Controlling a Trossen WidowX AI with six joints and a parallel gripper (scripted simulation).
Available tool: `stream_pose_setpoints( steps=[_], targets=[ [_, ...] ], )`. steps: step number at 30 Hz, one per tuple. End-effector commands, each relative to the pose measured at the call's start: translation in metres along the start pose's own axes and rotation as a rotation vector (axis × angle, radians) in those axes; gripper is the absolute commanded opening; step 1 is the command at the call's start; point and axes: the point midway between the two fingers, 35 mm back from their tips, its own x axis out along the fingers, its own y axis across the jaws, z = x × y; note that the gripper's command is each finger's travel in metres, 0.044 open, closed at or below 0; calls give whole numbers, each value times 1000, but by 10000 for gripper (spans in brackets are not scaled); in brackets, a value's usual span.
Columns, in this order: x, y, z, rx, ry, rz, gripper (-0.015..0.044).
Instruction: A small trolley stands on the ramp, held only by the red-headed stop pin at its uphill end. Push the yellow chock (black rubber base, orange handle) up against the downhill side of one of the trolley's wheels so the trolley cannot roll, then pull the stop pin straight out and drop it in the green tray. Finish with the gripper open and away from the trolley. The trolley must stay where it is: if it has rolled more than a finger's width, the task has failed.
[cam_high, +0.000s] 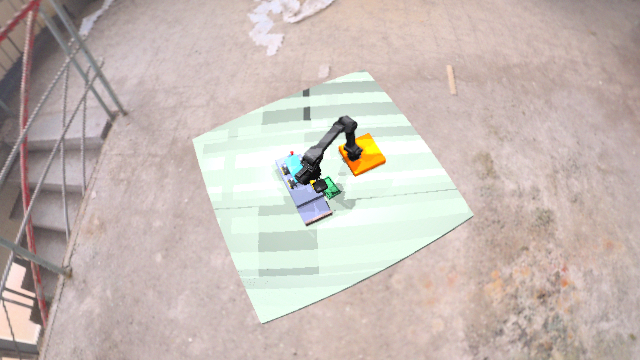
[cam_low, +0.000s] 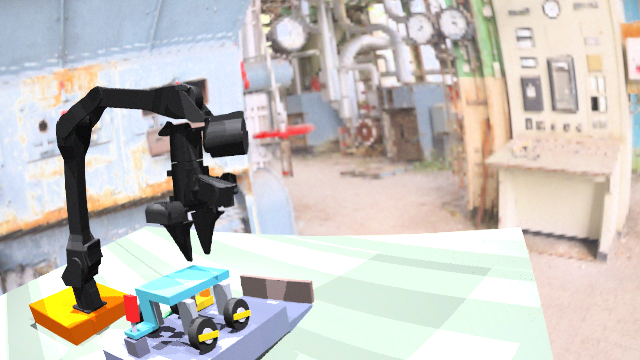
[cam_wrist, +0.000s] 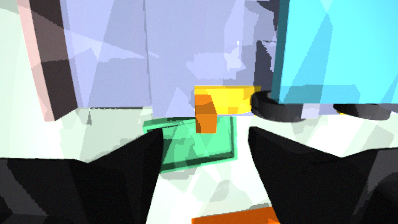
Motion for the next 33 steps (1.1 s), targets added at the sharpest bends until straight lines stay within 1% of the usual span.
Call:
stream_pose_setpoints(
  steps=[1,4,11,22,33],
  targets=[
    [0,0,0,-3,-4,-1,269],
    [-14,-1,1,-51,-71,-2,190],
    [-16,-20,11,-216,-71,-32,190],
    [-20,-69,27,-611,-41,-100,190],
    [-24,-121,36,-1006,25,-150,190]
  ],
)
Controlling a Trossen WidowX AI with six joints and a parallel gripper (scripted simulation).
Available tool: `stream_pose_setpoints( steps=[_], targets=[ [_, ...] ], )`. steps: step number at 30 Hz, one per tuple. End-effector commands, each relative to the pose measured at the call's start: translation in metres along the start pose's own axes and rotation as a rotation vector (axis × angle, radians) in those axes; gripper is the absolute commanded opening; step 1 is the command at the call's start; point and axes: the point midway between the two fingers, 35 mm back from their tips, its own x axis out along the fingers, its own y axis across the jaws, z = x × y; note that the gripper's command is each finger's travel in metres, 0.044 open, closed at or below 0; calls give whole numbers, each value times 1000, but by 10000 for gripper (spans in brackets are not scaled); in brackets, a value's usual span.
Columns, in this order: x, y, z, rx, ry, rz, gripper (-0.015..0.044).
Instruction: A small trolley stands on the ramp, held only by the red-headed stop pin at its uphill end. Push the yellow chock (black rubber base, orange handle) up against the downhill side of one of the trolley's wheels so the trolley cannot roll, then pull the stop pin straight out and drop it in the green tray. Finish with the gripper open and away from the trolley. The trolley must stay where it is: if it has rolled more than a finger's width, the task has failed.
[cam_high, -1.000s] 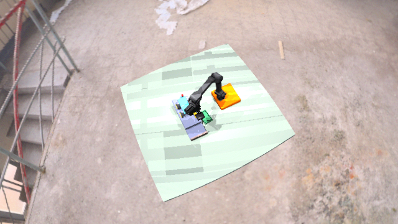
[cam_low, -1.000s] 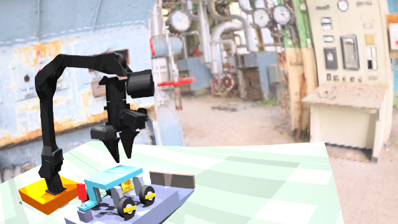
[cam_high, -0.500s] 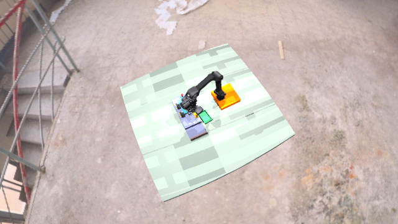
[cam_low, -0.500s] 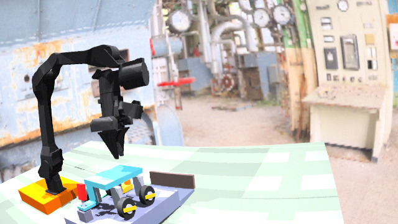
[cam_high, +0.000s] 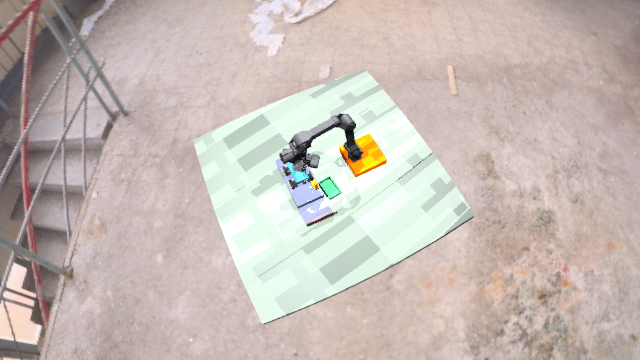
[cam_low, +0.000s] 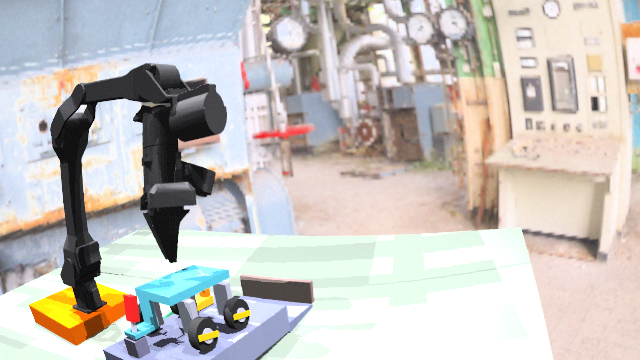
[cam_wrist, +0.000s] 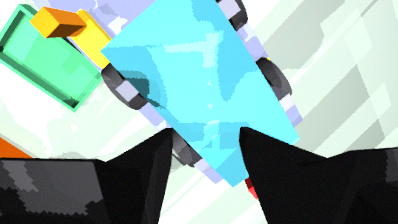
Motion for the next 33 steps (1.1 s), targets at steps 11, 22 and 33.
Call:
stream_pose_setpoints(
  steps=[11,22,33],
  targets=[
    [5,-41,-51,-496,86,19,190],
    [6,-52,-70,-659,109,36,190],
    [20,-52,-71,-659,110,36,190]
  ],
)
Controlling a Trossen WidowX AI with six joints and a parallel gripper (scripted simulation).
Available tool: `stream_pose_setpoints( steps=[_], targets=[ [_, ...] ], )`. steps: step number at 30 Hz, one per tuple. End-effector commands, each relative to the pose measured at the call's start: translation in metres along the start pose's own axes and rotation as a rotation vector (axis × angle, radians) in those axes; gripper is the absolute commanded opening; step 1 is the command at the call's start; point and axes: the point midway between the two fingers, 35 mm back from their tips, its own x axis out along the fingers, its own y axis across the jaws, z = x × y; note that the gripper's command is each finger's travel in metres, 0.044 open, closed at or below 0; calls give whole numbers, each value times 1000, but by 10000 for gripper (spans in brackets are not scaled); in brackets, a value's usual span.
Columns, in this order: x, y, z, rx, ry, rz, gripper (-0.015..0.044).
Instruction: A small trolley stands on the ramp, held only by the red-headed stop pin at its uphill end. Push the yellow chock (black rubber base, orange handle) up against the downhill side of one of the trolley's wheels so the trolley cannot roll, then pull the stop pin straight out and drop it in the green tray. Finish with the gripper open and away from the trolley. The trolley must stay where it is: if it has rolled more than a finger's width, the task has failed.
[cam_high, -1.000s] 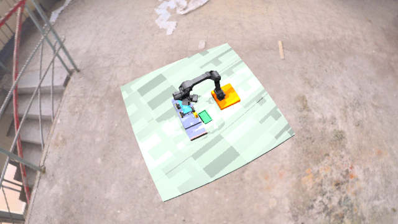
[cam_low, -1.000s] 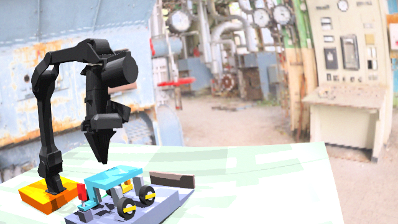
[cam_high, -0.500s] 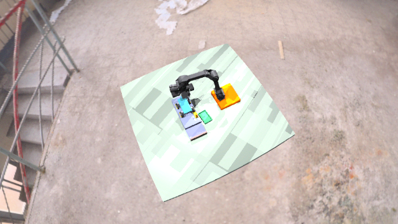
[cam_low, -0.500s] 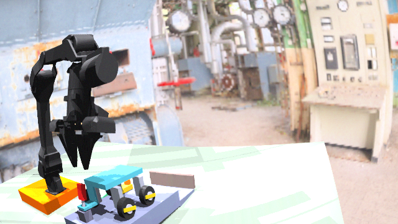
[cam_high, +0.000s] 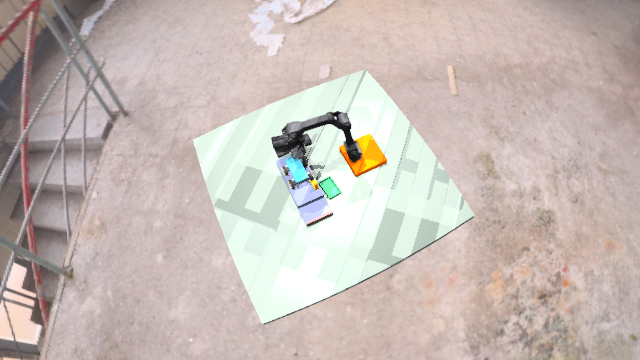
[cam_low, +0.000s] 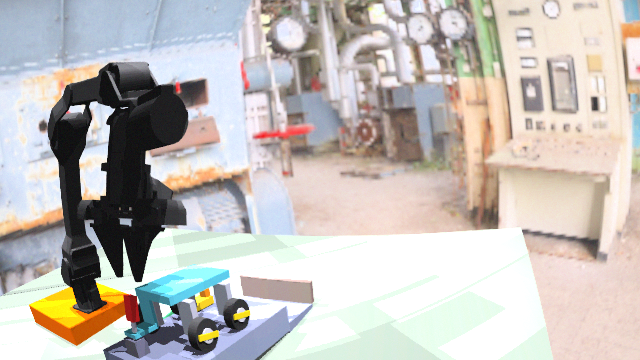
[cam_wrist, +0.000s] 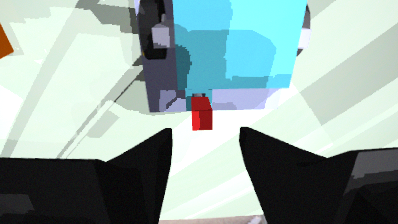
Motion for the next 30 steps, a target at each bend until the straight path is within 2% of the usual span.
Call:
stream_pose_setpoints(
  steps=[1,30],
  targets=[
    [8,0,0,-8,3,8,190],
    [46,0,-1,-8,4,7,190]
  ],
)
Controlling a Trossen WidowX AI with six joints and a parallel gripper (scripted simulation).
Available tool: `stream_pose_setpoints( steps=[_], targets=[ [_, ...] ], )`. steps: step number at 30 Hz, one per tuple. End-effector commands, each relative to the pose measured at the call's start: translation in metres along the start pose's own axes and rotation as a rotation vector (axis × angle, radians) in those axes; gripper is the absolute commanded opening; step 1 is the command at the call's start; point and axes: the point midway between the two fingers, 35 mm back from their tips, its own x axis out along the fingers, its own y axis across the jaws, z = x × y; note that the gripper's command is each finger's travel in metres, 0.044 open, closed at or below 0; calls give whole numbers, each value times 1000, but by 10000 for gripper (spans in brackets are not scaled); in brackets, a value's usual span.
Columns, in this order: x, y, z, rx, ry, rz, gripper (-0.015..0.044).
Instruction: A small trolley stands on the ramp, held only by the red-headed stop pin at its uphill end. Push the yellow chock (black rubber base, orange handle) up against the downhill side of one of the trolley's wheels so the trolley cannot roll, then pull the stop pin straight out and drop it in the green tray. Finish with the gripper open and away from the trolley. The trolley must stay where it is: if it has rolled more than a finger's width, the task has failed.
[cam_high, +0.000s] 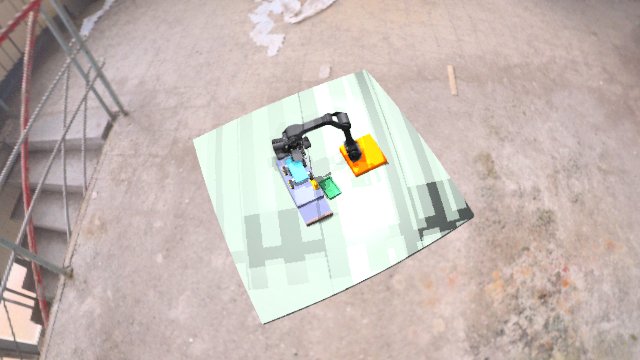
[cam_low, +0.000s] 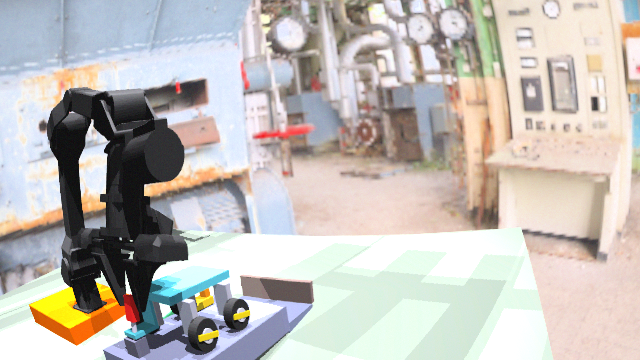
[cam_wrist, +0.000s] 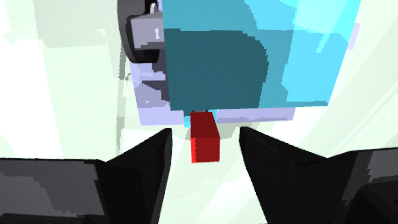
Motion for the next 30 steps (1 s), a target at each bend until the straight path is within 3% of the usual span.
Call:
stream_pose_setpoints(
  steps=[1,14,19,30],
  targets=[
    [8,1,0,-8,1,9,190],
    [23,2,0,-8,1,9,190],
    [19,1,0,0,1,3,59],
    [18,1,0,-1,1,3,0]
  ],
)
